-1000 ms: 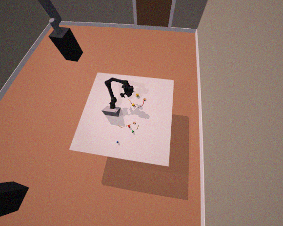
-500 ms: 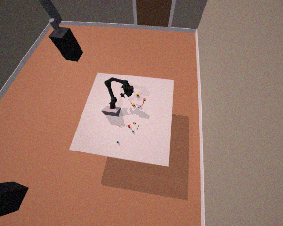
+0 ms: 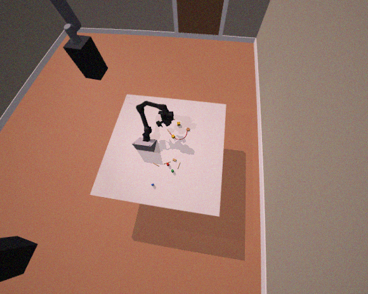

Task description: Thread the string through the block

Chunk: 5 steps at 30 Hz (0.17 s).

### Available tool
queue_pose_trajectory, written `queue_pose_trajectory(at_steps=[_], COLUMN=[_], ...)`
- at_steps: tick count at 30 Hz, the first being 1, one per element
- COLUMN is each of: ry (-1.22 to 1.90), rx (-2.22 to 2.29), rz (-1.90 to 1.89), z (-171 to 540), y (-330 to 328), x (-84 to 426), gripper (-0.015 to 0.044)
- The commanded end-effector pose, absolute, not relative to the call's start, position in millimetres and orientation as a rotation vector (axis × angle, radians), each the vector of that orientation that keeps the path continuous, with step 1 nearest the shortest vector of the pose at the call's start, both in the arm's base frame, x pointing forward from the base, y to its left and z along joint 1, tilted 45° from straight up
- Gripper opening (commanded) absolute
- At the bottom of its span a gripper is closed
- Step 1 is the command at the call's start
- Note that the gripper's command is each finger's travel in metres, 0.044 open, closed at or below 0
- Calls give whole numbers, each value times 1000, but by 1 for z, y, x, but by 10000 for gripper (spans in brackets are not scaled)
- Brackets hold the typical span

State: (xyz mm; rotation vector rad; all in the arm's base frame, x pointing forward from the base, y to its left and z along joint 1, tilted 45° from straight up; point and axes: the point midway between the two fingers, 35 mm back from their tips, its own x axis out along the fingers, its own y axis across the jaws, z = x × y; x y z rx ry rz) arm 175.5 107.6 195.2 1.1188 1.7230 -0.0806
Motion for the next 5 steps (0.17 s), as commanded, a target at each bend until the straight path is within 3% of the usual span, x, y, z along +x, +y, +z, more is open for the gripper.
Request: queue_pose_trajectory(at_steps=[1, 5], ry=[1723, 1723], rx=[1119, 1119], rz=[-81, -81], z=[195, 195], y=[108, 108], x=[175, 175], gripper=[440, 440])
